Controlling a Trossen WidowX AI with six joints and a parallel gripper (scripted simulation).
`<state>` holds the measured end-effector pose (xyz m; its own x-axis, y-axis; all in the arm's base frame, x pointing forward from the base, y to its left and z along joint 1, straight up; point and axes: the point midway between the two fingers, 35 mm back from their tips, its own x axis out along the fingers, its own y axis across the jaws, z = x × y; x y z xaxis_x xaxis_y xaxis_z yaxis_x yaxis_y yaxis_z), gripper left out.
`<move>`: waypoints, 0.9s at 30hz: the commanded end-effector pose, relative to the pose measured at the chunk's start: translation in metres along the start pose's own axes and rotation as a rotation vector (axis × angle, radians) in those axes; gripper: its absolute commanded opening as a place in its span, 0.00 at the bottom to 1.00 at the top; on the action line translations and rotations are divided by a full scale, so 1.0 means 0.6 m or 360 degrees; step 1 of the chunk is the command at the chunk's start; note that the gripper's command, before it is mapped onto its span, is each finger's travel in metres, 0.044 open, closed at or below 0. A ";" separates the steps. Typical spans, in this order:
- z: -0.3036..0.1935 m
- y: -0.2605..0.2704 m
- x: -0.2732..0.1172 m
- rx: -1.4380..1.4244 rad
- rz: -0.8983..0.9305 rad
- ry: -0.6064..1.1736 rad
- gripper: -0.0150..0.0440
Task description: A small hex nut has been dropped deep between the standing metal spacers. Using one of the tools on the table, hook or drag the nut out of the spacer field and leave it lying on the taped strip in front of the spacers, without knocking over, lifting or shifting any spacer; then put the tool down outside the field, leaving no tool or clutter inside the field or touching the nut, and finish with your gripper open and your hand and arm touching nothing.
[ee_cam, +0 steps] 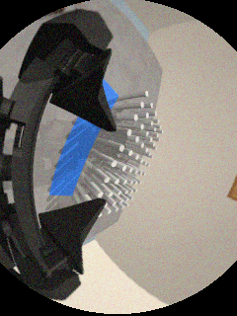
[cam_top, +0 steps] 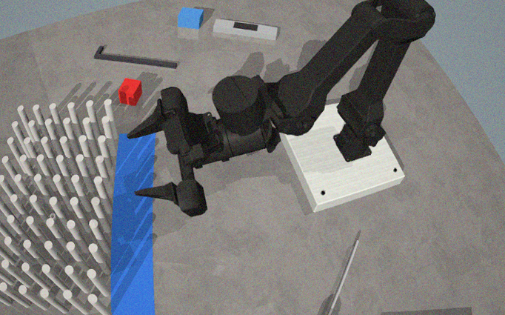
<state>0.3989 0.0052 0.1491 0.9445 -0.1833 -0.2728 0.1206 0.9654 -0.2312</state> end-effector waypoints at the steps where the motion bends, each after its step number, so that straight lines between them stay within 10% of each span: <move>1: -0.002 0.000 0.001 -0.0007 0.0005 0.0004 1.00; 27: -0.003 0.035 0.007 -0.0017 0.0092 0.0072 1.00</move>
<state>0.3997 0.0076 0.1457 0.9403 -0.1783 -0.2898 0.1106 0.9656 -0.2351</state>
